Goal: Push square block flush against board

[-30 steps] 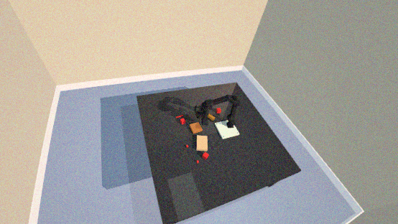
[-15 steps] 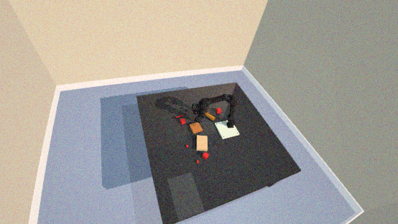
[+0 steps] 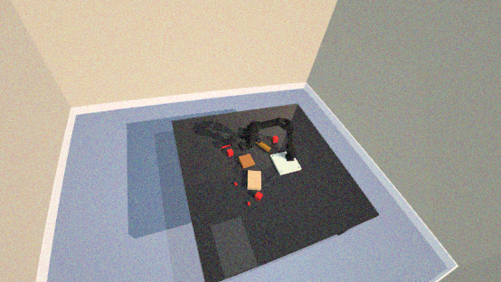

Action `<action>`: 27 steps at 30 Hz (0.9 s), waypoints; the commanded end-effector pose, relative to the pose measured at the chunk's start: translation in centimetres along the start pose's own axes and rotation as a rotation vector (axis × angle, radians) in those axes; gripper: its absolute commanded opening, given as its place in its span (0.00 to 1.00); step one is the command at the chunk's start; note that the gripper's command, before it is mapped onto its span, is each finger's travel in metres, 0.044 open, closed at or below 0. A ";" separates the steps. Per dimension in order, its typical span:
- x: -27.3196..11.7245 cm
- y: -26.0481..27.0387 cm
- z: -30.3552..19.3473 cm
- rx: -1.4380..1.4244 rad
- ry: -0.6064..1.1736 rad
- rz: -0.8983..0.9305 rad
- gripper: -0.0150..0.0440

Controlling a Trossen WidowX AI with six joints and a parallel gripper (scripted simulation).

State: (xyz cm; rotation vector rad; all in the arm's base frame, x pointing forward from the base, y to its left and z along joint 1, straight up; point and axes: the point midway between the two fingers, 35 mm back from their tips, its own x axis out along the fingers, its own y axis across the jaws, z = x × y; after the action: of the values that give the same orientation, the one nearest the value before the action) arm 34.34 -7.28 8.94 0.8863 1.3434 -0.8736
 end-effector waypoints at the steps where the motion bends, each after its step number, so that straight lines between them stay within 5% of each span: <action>1: 0.2 0.2 0.8 0.147 0.007 0.000 0.25; 10: 0.5 0.3 0.9 0.154 0.007 0.000 0.25; 15: 5.7 0.3 0.9 0.179 0.007 -0.001 0.25; 27: 5.7 0.5 0.5 0.179 0.007 0.000 0.25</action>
State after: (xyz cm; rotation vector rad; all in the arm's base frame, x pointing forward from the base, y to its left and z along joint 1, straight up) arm 35.26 -7.95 3.50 1.0190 1.2839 -1.0010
